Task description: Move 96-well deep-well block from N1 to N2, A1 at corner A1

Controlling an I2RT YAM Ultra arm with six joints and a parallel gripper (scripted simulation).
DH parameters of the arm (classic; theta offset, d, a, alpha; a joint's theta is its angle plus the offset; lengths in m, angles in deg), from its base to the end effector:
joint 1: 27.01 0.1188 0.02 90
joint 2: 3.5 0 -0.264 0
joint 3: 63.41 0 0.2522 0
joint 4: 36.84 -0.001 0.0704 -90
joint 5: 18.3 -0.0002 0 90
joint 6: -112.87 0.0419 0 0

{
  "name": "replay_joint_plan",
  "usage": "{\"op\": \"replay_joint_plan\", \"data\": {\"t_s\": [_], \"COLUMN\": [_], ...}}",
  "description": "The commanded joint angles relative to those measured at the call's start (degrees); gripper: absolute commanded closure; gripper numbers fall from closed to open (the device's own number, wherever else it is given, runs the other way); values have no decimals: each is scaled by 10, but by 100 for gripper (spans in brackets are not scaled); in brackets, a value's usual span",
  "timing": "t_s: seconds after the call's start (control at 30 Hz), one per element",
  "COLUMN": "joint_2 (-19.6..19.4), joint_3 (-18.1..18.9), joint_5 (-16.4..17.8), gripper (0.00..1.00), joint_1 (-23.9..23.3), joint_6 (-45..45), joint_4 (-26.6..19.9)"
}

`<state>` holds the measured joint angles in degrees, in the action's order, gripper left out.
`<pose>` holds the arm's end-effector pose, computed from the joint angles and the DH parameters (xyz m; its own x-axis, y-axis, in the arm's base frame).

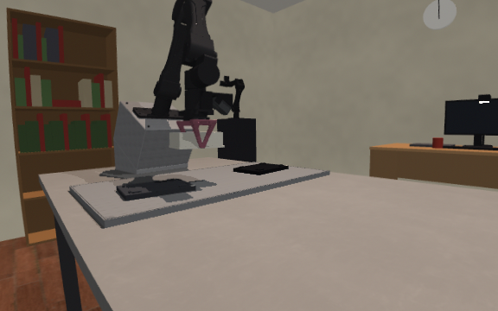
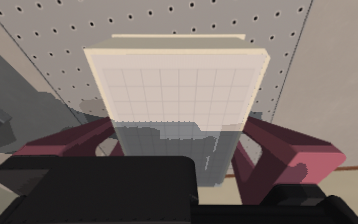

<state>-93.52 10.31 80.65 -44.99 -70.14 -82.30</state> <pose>0.3018 -0.0900 0.2134 -0.1906 -0.9753 -0.1120 -0.8491 0.2210 -0.4797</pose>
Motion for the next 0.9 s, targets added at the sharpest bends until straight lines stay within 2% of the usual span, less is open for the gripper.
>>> {"op": "replay_joint_plan", "data": {"t_s": [0.0, 0.87], "joint_2": [-1, -77], "joint_3": [12, 96], "joint_5": [20, 74], "gripper": [100, 100], "joint_1": [-17, -136], "joint_6": [-29, -138], "joint_4": [-7, -40]}}
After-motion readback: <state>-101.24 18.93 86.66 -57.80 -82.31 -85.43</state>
